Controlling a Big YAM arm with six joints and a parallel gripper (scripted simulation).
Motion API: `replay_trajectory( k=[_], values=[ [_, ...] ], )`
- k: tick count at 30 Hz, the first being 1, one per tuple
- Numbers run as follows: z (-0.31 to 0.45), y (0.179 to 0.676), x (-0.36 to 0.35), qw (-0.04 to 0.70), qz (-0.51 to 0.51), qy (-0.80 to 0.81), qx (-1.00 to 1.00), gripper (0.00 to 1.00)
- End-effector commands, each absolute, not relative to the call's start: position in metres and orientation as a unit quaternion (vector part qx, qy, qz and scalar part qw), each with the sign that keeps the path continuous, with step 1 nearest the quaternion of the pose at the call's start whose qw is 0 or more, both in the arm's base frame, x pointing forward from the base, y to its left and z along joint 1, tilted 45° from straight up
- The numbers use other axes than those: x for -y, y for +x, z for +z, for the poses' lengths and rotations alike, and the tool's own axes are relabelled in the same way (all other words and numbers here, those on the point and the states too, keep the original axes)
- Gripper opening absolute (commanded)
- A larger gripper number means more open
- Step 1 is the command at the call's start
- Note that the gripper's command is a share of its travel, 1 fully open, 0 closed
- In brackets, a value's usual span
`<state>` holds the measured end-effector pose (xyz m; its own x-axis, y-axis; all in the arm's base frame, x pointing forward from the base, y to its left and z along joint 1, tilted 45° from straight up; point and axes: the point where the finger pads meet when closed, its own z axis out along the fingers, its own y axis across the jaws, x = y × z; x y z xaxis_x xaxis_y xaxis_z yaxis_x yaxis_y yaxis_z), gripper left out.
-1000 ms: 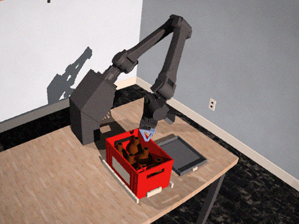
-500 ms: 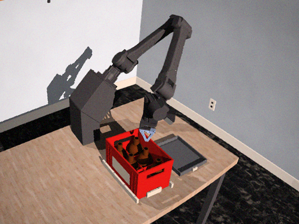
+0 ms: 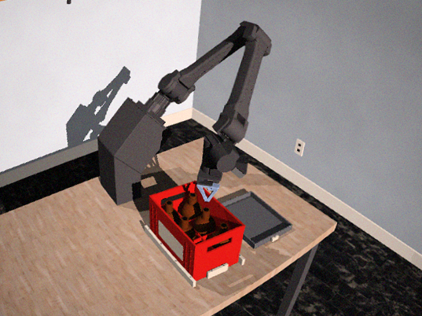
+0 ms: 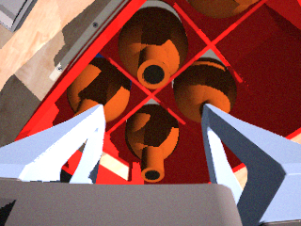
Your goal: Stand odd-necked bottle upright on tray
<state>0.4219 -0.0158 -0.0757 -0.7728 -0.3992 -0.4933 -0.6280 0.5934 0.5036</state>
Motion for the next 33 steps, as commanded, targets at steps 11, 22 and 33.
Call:
replay_trajectory(
  k=[11,22,33],
  values=[
    [-0.097,0.42,-0.003,0.158,0.35,-0.292,-0.876,0.61],
    [-0.102,0.43,-0.009,0.165,0.345,-0.295,-0.875,0.61],
    [-0.109,0.423,-0.016,0.16,0.349,-0.293,-0.876,0.61]
  ],
)
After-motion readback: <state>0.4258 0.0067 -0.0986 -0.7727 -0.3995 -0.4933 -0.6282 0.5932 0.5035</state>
